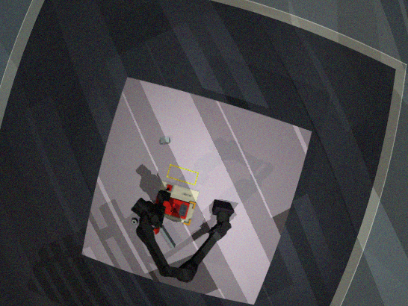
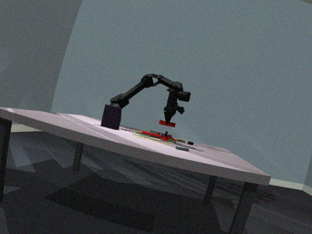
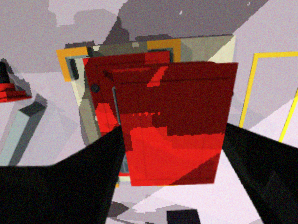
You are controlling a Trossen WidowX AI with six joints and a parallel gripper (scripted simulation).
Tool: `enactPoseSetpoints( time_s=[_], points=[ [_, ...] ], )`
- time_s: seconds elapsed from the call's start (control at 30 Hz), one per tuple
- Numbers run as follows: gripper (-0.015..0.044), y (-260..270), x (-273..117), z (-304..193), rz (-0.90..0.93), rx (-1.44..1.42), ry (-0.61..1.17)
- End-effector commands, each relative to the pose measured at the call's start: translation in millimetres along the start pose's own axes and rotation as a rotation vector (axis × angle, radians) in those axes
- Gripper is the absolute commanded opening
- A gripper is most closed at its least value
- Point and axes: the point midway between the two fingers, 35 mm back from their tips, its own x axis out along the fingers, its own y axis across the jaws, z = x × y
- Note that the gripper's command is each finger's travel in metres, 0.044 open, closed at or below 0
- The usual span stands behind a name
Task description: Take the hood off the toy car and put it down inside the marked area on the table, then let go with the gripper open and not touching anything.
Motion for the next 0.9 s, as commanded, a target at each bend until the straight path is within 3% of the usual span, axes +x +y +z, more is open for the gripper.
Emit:
enactPoseSetpoints(
  time_s=[0.0,0.87],
  points=[
    [0.0,-25,-2,0,-0.012,0.0,-0.003],
    [0.0,-164,-6,-40,-0.015,-0.024,0.014]
  ],
)
